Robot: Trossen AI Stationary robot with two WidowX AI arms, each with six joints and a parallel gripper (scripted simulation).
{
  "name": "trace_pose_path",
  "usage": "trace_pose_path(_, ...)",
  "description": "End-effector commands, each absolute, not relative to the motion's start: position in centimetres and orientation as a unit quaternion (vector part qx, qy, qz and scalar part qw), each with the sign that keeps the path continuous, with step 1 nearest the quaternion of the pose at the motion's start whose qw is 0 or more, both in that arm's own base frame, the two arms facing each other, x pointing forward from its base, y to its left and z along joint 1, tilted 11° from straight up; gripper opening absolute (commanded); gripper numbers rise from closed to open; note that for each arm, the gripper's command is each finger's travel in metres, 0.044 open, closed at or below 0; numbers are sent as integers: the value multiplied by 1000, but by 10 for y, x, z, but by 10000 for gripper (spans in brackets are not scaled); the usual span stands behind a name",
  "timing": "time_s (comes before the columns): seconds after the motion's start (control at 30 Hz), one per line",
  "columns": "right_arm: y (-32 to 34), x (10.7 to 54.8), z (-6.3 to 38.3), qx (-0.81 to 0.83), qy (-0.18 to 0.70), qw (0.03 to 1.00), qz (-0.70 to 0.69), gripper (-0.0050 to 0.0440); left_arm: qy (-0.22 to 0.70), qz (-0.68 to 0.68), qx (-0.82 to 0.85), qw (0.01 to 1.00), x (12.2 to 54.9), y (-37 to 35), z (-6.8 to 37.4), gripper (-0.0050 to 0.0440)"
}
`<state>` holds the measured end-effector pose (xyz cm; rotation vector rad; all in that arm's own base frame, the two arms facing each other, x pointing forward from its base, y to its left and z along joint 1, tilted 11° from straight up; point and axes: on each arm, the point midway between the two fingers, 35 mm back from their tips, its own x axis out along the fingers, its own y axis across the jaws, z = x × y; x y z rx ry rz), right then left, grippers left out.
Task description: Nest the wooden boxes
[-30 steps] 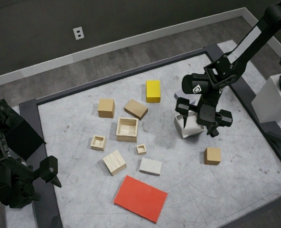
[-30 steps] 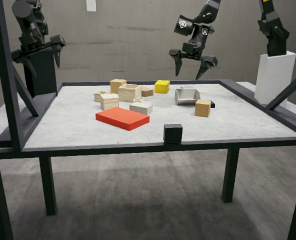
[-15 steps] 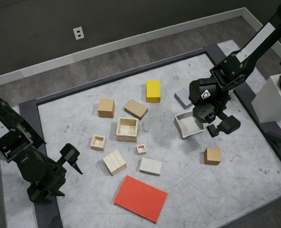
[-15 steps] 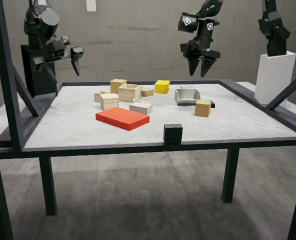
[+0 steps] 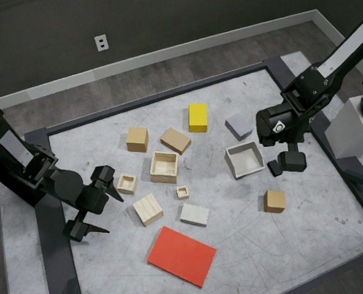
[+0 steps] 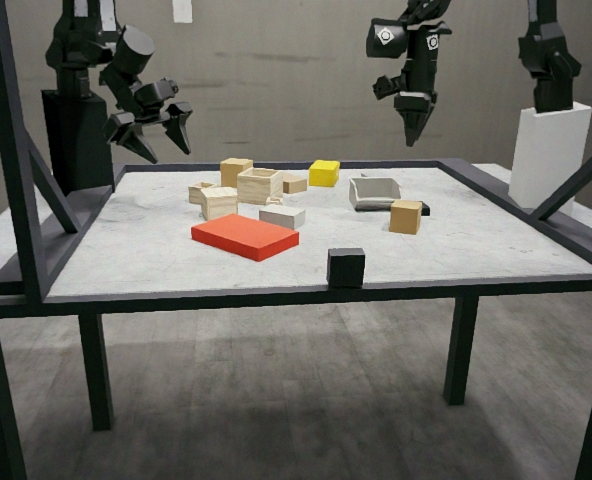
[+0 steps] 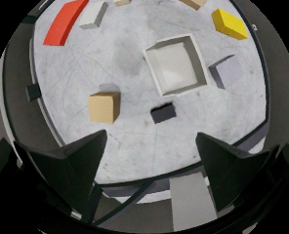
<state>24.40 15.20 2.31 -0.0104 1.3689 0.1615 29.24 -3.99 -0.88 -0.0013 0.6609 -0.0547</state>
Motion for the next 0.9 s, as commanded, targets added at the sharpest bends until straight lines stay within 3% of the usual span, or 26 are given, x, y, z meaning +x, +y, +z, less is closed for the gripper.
trace_pose_path(0.0, 153, 244, 37, 30, 625, 780, 31, 400, 303, -13, -30, 952, 296, -28, -7, 400)
trace_pose_path(0.5, 150, 241, 32, 29, 632, 774, 25, 400, 307, -11, -38, 951, 305, -28, -7, 400)
trace_pose_path(0.87, 150, 241, 32, 29, 632, 774, 25, 400, 413, 4, -96, 906, 341, -22, -39, 400)
